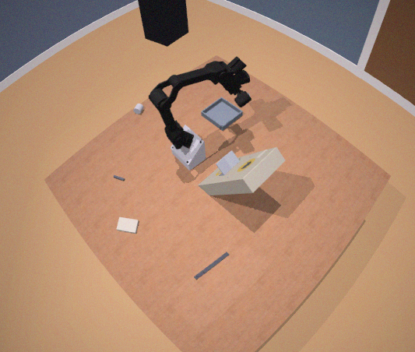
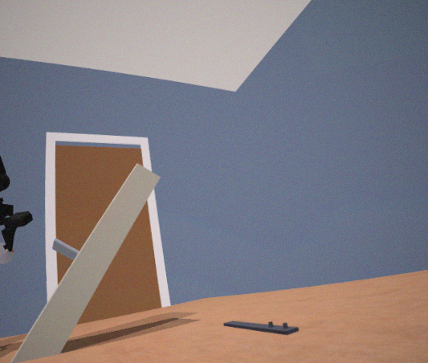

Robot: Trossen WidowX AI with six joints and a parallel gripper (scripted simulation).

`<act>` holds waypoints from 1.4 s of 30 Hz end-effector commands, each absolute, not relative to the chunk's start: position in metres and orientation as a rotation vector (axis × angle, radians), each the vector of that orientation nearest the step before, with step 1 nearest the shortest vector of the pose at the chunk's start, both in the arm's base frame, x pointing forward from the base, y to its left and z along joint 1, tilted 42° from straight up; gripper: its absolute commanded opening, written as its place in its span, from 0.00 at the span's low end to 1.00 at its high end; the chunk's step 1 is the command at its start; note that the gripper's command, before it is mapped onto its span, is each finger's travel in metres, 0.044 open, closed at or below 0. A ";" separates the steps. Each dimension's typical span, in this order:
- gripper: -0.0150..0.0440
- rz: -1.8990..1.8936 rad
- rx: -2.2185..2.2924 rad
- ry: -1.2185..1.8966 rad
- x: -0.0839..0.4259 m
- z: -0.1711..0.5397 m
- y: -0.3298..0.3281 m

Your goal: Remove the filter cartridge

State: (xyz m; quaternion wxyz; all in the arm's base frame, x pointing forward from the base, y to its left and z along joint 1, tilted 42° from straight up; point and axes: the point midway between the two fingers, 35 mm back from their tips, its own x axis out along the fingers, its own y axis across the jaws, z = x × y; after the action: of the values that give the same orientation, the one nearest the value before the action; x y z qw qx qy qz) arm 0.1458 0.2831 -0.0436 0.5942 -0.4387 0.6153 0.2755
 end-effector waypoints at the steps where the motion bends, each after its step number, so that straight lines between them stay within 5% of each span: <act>1: 0.25 0.751 -1.056 1.446 0.114 -0.067 0.282; 19: 0.25 1.169 -1.179 1.482 0.002 -0.132 0.242; 42: 0.25 1.187 -1.186 1.484 -0.015 -0.190 0.194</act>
State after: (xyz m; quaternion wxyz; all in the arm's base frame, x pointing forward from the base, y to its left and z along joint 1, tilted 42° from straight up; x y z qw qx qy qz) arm -0.0109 0.2068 -0.1776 0.4363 -0.4785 0.5943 0.4770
